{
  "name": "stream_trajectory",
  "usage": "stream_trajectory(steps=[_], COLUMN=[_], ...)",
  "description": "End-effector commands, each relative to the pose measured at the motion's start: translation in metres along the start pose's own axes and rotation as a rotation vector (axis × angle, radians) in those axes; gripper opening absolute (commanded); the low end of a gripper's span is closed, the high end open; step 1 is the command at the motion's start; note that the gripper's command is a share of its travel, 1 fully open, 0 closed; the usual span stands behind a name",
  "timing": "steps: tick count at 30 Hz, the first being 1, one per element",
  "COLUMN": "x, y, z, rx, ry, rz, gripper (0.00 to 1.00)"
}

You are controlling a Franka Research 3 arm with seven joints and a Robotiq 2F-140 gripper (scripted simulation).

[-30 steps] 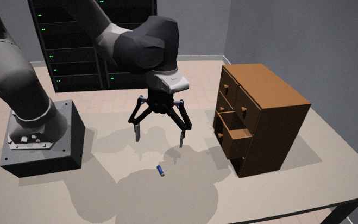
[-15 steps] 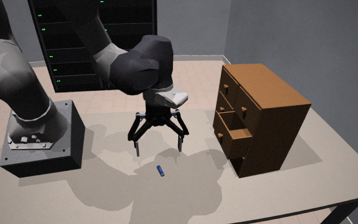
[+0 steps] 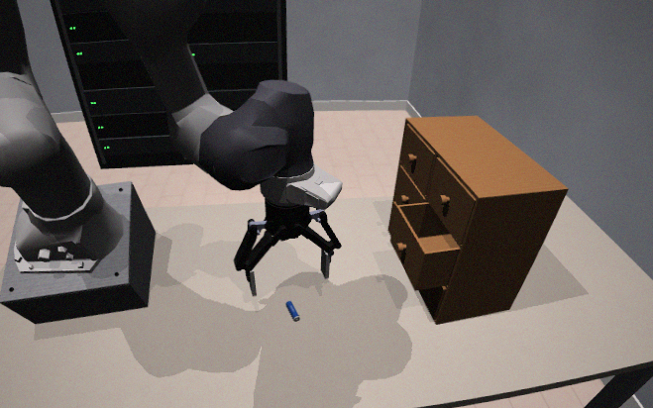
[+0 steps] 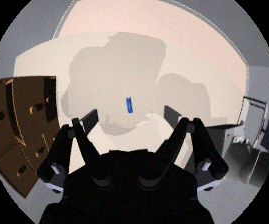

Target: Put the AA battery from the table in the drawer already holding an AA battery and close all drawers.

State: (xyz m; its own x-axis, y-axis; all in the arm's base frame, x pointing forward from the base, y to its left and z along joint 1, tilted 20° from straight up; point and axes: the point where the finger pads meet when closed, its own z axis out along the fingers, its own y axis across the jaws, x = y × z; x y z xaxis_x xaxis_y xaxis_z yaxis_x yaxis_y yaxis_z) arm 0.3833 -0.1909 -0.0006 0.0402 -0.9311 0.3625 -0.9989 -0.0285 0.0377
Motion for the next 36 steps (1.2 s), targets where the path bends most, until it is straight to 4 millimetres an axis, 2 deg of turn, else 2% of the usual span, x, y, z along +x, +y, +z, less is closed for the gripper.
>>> stream_trajectory(steps=[1, 34, 35, 36], x=[-0.0019, -0.0023, -0.0023, -0.0023], y=[-0.0052, -0.0043, -0.0043, -0.0043], z=[0.0019, 0.0053, 0.0053, 0.0053], rx=[0.011, 0.011, 0.011, 0.011], ry=[-0.016, -0.016, -0.016, -0.016], rz=[-0.080, -0.095, -0.095, -0.095], gripper=[1.00, 1.00, 0.17, 0.17])
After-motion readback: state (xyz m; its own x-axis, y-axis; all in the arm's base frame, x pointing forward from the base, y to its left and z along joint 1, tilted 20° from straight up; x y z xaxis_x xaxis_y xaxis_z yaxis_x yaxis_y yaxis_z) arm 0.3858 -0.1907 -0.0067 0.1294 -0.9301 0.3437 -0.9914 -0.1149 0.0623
